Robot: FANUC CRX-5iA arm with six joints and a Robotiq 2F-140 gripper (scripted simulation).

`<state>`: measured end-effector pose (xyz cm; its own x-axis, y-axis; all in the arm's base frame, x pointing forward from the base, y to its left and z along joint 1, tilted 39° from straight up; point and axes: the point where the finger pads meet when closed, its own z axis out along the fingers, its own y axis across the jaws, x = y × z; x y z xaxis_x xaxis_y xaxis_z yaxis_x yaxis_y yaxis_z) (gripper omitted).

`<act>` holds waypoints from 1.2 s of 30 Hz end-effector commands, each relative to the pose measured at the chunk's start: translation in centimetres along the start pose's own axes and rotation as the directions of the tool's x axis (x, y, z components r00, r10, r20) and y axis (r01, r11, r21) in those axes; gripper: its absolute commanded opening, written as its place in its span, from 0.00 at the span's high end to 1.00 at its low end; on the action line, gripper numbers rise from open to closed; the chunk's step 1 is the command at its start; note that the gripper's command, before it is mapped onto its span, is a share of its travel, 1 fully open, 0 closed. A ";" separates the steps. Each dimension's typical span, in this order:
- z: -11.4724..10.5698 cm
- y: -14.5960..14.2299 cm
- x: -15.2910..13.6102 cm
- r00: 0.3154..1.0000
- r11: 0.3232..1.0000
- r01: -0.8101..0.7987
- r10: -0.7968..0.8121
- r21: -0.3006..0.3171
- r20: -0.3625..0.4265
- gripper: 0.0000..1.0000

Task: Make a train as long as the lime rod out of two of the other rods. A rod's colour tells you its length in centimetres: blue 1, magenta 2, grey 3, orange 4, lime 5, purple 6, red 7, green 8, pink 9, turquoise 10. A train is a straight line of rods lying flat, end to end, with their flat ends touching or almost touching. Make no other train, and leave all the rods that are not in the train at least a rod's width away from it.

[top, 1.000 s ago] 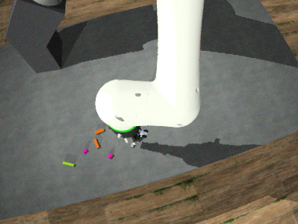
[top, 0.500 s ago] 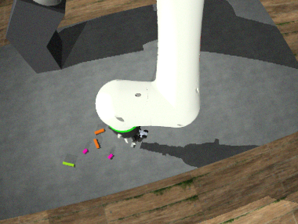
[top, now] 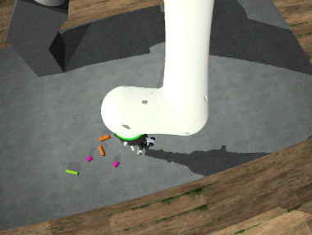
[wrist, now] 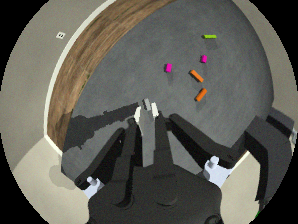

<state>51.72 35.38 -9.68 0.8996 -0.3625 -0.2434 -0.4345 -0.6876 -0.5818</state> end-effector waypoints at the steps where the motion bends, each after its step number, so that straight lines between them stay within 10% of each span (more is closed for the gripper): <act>1: 0.4 0.0 0.0 1.000 1.000 0.000 0.000 0.000 0.000 0.85; 36: 3.9 0.0 0.0 1.000 1.000 0.000 0.000 0.000 0.000 0.85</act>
<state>51.91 37.82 -12.68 0.8996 -0.3625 -0.2434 -0.4344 -0.6875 -0.5819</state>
